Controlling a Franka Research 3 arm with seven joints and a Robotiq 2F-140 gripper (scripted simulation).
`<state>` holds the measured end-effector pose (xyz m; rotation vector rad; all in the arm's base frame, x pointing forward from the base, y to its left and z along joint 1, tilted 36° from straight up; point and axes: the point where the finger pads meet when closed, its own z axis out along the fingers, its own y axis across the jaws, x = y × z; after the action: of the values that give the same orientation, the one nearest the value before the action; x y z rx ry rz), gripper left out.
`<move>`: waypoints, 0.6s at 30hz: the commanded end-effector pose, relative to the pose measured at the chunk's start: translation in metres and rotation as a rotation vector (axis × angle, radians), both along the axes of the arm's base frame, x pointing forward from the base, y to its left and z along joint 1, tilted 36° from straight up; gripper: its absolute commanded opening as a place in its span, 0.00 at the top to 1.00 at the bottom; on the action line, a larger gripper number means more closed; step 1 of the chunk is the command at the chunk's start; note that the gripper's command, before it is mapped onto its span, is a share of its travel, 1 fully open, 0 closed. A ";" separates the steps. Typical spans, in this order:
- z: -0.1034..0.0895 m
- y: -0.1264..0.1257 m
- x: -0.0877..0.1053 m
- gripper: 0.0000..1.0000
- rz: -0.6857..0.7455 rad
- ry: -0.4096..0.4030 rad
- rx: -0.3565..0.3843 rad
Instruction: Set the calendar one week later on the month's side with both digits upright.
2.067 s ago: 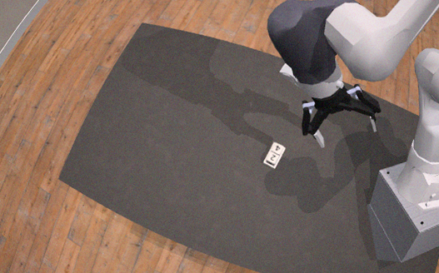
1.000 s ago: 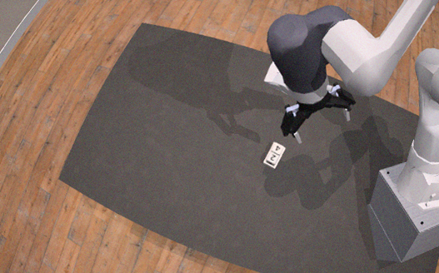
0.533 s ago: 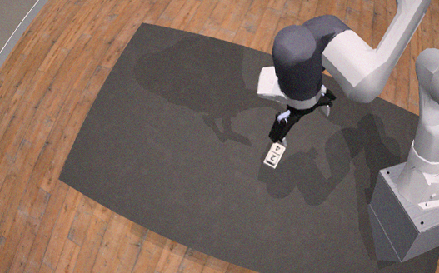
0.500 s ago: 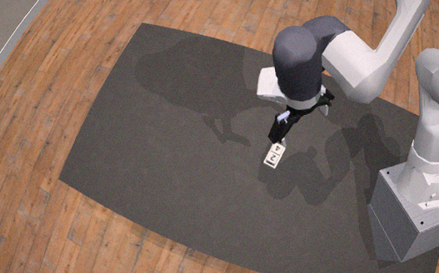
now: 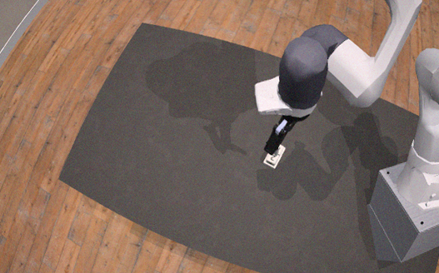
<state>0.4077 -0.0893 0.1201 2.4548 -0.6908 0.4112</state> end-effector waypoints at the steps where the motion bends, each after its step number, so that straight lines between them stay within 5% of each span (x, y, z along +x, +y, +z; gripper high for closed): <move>1: -0.007 0.006 0.015 0.00 0.167 0.044 0.005; 18: -0.010 0.007 0.018 0.00 0.212 0.055 0.003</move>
<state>0.4255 -0.0836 0.1117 2.5320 -0.4521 0.4299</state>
